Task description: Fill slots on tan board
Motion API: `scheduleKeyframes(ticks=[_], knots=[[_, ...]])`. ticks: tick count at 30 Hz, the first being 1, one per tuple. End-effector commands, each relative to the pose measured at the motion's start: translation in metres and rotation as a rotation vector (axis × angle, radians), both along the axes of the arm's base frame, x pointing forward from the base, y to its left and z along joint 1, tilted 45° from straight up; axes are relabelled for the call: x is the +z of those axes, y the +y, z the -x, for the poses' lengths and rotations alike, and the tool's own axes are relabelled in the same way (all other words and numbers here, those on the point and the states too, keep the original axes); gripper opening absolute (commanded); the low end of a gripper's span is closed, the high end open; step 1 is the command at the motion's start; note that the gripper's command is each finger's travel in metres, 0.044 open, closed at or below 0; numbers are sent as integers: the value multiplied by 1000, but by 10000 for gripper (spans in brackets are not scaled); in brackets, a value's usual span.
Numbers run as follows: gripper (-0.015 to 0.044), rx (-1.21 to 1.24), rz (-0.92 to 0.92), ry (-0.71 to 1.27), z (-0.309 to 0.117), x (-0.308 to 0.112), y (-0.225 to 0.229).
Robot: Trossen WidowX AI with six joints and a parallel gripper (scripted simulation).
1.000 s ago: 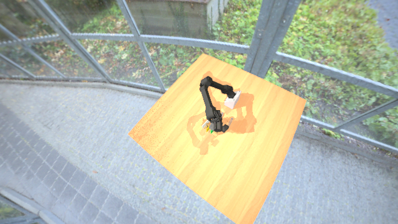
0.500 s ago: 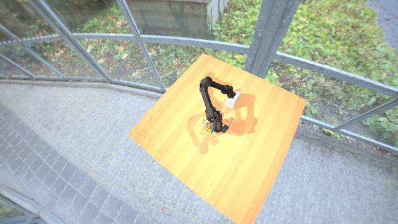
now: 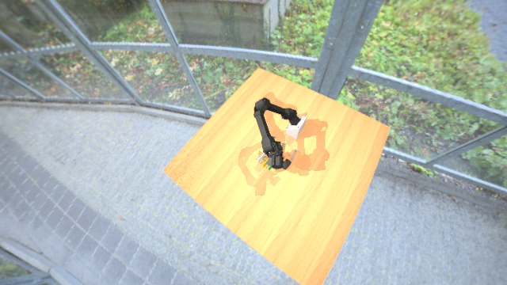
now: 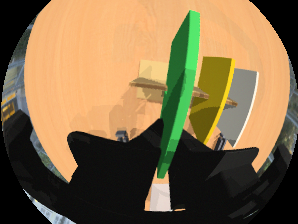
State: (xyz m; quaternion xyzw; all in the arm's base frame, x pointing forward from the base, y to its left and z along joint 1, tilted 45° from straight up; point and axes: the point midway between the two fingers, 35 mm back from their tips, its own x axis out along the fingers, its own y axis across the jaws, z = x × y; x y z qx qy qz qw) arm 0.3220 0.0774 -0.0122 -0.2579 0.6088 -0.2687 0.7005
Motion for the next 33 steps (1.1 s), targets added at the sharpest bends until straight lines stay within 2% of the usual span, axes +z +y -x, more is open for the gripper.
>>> scheduleKeyframes(ticks=[1, 33], knots=[[0, 4, 5, 2, 0, -2, -3], [0, 4, 6, 1, -3, -15, -16]])
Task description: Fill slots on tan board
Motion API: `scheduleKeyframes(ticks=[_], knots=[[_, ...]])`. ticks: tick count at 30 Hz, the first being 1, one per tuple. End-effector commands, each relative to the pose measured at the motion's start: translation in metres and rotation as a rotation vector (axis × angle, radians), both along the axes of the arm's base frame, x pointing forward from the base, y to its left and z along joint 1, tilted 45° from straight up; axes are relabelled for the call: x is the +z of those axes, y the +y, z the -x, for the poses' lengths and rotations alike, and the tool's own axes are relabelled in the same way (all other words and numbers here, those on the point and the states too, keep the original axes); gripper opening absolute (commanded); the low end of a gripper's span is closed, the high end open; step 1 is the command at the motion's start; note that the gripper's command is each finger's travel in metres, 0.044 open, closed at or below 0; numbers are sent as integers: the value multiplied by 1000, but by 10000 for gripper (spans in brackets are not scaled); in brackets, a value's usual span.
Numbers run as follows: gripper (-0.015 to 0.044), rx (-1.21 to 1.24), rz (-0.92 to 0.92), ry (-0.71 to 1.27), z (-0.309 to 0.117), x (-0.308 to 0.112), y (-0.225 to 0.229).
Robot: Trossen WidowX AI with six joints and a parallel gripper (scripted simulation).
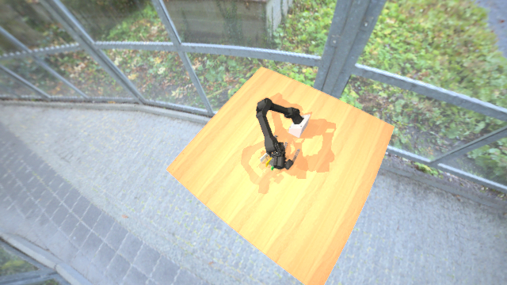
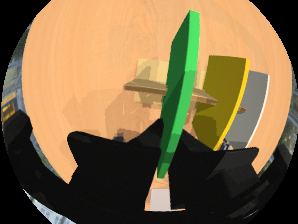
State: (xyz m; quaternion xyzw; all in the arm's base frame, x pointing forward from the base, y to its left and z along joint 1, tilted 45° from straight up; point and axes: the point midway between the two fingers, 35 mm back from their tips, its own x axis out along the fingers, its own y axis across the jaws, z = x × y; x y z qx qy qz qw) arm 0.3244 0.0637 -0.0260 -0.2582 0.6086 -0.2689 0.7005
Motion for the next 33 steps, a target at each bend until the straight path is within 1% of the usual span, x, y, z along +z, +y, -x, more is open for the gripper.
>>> scheduleKeyframes(ticks=[1, 33], knots=[[0, 4, 5, 2, 0, -2, -3], [0, 0, 1, 0, -2, -13, -13]])
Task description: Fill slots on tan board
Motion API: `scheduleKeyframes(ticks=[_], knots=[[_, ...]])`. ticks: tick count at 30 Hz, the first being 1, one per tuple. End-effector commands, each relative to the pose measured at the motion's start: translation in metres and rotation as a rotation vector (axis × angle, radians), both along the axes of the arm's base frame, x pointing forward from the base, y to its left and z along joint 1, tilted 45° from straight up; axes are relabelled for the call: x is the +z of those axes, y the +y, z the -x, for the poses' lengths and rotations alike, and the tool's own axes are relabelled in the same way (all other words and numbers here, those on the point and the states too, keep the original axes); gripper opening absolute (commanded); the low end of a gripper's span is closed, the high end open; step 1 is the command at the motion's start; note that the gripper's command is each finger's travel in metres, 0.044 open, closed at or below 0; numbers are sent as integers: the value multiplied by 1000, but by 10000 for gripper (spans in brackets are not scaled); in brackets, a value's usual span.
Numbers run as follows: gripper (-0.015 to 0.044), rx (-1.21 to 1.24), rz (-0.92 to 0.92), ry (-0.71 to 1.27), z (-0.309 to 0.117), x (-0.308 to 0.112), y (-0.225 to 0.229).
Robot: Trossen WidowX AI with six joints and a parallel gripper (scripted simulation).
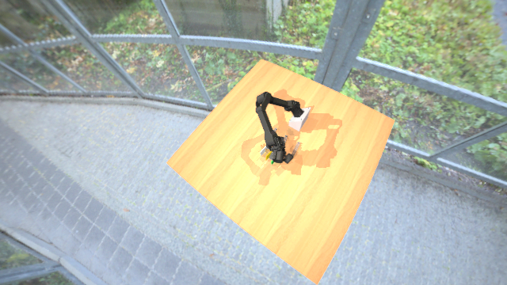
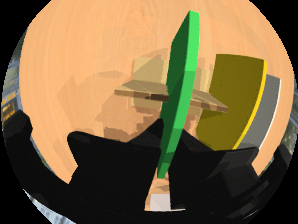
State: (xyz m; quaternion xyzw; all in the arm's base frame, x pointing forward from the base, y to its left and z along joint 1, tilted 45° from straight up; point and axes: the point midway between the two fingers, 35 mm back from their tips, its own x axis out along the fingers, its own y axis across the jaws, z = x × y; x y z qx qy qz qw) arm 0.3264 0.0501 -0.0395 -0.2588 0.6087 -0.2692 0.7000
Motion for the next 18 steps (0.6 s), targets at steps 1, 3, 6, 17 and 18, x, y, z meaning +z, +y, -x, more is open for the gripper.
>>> scheduleKeyframes(ticks=[1, 3, 6, 17, 18], knots=[[0, 0, 0, -1, 0, 0, 0], [0, 0, 0, -1, 0, 0, 0], [26, 0, 0, -1, 0, 0, 0], [165, 0, 0, -1, 0, 0, 0], [165, 0, 0, -1, 0, 0, 0]])
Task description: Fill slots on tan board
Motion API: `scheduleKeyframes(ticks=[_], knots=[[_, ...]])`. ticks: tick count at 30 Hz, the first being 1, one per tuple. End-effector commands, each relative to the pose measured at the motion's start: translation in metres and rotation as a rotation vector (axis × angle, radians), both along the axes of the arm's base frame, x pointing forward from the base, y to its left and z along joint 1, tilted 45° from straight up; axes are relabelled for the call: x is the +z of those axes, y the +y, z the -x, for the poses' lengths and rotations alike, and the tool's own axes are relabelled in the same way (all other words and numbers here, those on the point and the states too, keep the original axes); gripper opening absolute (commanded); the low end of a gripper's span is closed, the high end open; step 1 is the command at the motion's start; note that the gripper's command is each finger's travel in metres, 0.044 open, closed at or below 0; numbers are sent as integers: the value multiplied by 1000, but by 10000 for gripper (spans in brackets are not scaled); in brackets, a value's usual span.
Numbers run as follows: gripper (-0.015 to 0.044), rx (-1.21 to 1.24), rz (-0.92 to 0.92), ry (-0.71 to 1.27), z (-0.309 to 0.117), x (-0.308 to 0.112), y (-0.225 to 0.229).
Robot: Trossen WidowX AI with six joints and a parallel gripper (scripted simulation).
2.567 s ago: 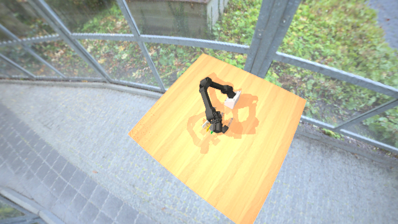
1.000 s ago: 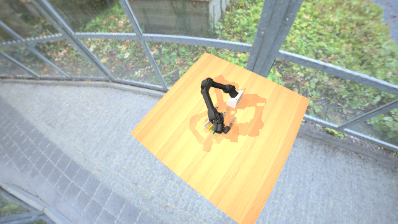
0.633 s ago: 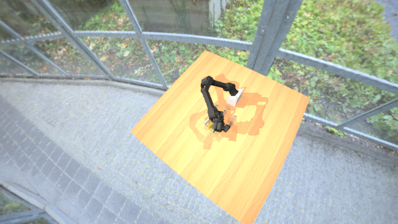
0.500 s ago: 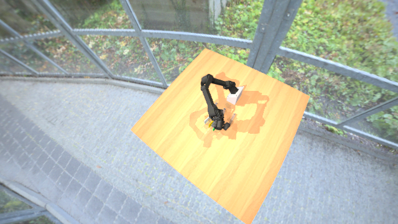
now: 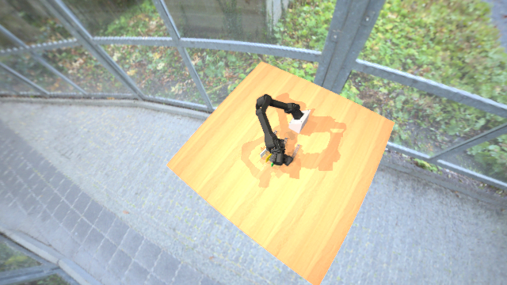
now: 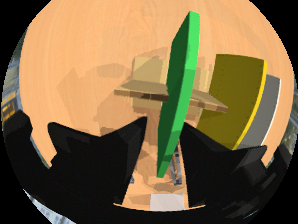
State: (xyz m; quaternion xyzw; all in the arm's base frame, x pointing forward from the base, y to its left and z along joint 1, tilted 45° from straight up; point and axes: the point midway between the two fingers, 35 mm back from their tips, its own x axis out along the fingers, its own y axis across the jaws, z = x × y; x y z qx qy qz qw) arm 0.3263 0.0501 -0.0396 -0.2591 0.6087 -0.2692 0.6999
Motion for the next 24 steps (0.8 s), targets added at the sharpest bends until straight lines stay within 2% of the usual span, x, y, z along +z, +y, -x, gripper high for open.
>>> scheduleKeyframes(ticks=[1, 4, 7, 9, 24], knots=[[165, 0, -1, -1, 0, 0, 0], [165, 1, -2, 0, 0, 9, 10], [165, 3, -1, 1, 6, 46, 47], [165, 3, 1, 1, 9, 56, 56], [165, 3, 1, 1, 7, 55, 57]])
